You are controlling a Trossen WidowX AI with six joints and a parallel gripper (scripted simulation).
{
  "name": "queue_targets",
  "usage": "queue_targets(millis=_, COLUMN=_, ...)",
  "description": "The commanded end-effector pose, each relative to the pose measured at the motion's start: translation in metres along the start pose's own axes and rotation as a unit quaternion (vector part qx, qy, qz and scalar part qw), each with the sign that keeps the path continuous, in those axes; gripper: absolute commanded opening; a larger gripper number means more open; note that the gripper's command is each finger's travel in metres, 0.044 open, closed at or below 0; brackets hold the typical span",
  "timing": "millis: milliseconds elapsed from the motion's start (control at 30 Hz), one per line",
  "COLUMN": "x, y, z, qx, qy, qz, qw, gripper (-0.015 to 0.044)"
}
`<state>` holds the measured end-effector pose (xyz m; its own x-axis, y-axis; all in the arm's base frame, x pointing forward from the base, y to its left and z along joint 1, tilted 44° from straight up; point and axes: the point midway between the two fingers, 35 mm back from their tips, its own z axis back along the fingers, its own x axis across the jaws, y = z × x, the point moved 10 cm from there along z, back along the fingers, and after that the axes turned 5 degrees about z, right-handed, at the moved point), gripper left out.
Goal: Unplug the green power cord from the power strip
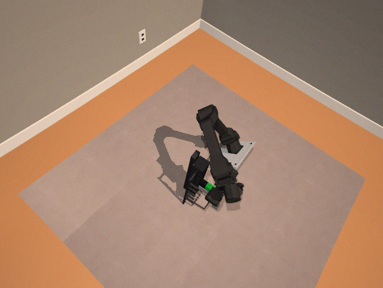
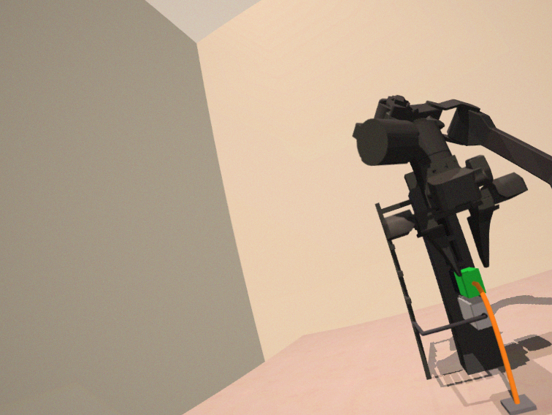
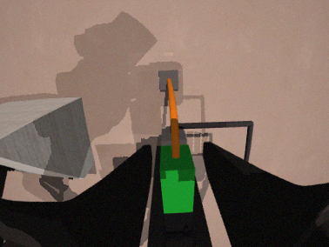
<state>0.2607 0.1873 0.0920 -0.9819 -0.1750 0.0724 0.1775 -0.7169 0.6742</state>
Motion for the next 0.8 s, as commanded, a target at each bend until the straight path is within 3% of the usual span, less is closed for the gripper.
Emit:
queue_targets(millis=0, x=0.001, y=0.006, z=0.0, qx=0.003, qy=0.001, qz=0.003, qw=1.0, gripper=0.016)
queue_targets(millis=767, x=0.003, y=0.028, z=-0.008, qx=0.004, qy=0.001, qz=0.003, qw=1.0, gripper=0.016)
